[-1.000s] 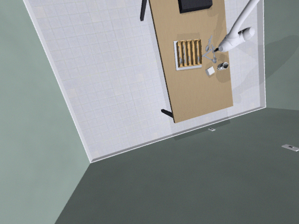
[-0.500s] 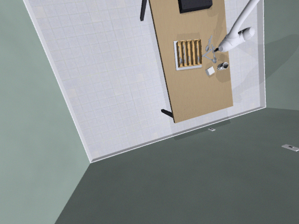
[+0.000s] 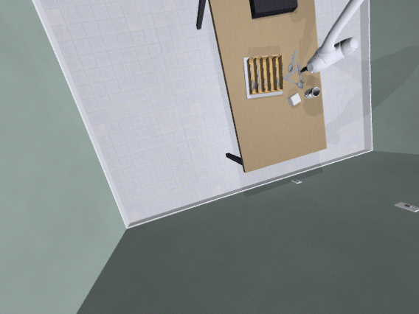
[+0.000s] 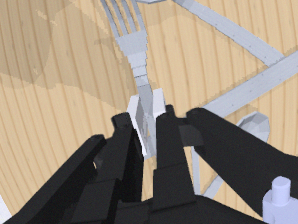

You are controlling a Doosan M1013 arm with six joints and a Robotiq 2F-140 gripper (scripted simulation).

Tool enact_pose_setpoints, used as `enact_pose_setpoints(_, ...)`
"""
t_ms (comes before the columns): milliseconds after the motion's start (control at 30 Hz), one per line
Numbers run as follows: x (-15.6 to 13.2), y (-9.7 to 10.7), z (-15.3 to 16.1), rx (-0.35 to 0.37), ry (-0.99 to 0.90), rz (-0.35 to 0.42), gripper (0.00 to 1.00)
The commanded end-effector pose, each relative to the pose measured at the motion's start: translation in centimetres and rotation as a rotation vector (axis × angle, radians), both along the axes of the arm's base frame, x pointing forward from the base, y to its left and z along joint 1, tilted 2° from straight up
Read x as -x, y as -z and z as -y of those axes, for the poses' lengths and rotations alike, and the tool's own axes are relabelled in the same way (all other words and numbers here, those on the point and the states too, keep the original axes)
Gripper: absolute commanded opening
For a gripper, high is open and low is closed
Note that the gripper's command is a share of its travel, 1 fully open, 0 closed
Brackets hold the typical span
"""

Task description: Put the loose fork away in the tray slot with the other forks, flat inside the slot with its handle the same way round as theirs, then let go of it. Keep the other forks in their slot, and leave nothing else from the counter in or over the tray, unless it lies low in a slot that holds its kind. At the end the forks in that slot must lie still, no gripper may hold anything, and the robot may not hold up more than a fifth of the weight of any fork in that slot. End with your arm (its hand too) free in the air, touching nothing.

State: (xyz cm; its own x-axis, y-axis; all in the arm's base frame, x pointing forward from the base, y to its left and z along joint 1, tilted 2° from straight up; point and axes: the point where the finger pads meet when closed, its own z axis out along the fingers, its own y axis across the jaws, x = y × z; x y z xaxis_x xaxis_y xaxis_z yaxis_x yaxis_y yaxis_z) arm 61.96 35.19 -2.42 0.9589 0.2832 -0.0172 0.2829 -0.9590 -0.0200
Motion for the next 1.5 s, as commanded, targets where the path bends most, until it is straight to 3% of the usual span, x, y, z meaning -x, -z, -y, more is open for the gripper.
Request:
enact_pose_setpoints(0,0.0,-0.6,0.0,0.0,0.0,0.0,0.03)
enact_pose_setpoints(367,-0.1,-3.2,0.0,0.0,0.0,0.0,0.03)
enact_pose_setpoints(867,-0.2,-9.7,0.1,0.0,0.0,0.0,0.03)
enact_pose_setpoints(1467,-0.3,-13.6,0.2,0.0,0.0,0.0,0.03)
